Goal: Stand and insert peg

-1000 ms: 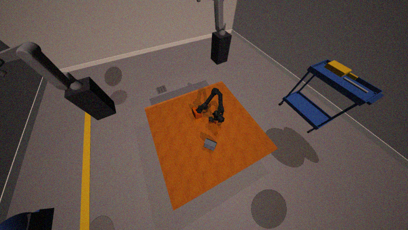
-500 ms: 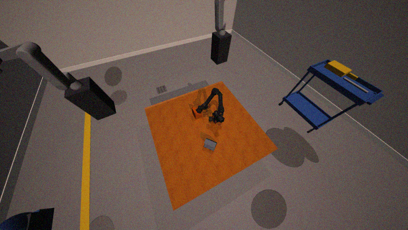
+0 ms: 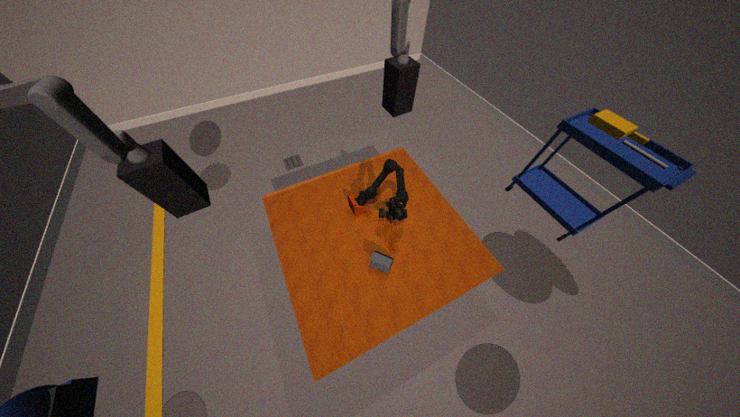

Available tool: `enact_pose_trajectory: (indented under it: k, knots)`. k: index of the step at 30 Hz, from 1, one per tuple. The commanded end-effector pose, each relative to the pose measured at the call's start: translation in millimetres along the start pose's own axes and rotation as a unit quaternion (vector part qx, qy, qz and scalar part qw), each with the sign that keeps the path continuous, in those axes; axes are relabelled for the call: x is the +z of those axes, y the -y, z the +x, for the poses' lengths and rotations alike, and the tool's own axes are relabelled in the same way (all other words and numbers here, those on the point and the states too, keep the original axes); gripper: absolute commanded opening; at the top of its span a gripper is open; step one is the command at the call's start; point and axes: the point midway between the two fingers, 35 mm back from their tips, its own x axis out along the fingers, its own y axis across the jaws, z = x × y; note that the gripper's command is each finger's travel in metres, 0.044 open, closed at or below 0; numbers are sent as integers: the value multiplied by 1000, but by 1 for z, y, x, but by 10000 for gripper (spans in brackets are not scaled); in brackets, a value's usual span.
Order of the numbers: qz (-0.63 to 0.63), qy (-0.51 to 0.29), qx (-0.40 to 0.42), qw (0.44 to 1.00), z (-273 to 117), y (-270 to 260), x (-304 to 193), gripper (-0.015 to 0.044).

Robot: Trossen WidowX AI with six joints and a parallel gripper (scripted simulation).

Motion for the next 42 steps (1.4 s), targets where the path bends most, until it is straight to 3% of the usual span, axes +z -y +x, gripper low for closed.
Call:
enact_pose_trajectory:
  k: [1,9,42]
  knots:
    - [-1,-1,1,1000,-13,0,-1,0]
    - [0,1,-2,1000,-41,0,0,0]
    - [-71,-94,129,985,-20,-23,-38,0]
